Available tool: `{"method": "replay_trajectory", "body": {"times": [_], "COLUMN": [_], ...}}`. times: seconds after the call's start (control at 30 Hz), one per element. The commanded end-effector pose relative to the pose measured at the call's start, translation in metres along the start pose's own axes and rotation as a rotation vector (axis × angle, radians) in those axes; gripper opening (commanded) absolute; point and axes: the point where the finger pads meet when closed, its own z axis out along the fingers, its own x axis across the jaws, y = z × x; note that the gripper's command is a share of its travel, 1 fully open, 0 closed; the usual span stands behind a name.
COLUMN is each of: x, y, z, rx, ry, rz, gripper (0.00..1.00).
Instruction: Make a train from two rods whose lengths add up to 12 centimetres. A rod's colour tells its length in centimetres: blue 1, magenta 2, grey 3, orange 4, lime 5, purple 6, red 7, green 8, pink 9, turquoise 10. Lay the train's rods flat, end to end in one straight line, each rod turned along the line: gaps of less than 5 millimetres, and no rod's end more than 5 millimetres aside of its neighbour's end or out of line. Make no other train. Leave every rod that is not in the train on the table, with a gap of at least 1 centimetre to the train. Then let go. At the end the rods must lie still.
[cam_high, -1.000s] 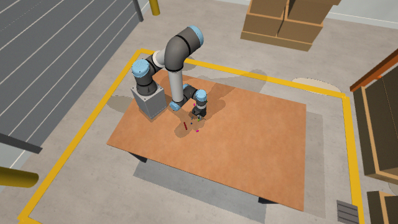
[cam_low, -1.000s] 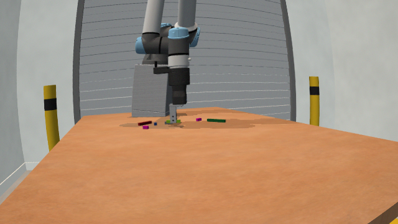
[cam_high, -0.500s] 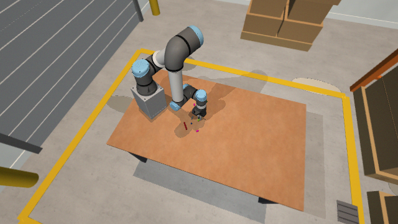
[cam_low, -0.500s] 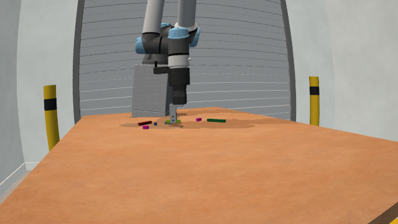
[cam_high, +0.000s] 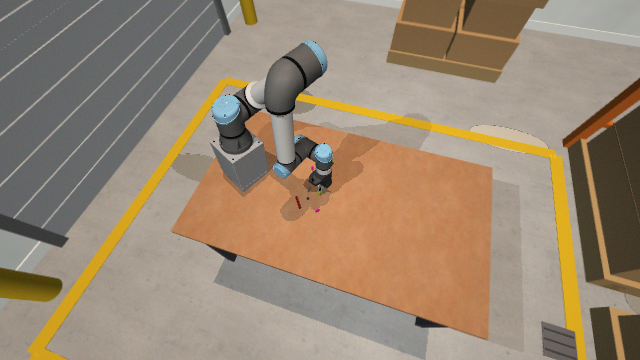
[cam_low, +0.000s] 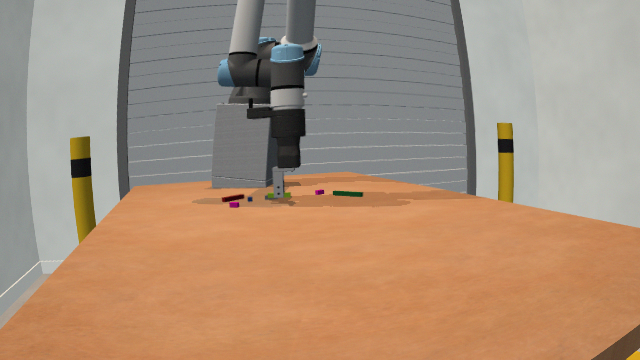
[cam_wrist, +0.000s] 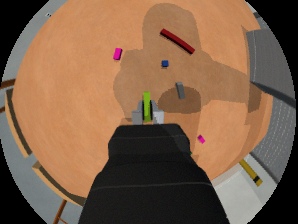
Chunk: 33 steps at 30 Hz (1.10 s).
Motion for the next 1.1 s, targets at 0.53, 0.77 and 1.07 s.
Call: {"method": "replay_trajectory", "body": {"times": [0.53, 0.77, 1.07], "x": [-0.001, -0.001, -0.001], "y": [0.0, 0.0, 0.0], "z": [0.0, 0.004, 0.01], "rx": [0.0, 0.0, 0.0], "ry": [-0.001, -0.001, -0.001], "rz": [0.0, 0.0, 0.0], "gripper": [0.24, 0.24, 0.24]}}
